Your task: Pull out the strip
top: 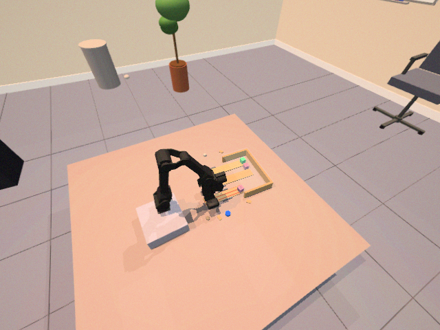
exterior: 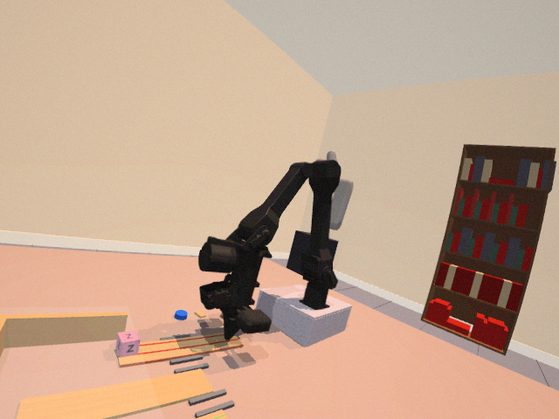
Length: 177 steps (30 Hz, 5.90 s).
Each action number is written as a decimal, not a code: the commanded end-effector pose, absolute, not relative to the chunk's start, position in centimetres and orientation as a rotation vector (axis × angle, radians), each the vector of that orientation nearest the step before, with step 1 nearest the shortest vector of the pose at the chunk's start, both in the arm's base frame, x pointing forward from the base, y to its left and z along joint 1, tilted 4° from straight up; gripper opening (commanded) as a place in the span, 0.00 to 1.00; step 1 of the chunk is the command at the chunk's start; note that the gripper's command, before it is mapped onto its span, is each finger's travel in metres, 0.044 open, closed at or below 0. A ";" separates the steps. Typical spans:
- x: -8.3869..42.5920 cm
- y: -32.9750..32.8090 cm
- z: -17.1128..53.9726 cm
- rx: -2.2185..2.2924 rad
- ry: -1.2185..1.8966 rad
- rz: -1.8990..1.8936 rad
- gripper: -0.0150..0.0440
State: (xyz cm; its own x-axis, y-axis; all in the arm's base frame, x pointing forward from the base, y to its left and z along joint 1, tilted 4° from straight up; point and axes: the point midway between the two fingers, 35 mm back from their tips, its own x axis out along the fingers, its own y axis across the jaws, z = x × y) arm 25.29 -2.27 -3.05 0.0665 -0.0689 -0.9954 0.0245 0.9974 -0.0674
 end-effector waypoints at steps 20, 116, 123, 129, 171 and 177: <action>21.2 -2.3 -3.6 -0.037 1.533 -0.069 0.25; 36.2 -2.7 3.4 -0.164 1.523 0.052 1.00; 38.9 -2.6 3.9 -0.164 1.521 0.052 1.00; 40.9 -2.6 4.2 -0.164 1.519 0.052 1.00; 41.1 -2.9 -1.0 -0.161 1.518 0.050 0.50; 41.1 -2.9 -1.0 -0.161 1.518 0.050 0.43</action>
State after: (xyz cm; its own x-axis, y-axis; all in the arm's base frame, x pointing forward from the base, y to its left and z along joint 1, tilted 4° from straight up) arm 41.10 -2.95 -1.10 0.0526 -0.0681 -0.9963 -0.1330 0.9883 -0.0746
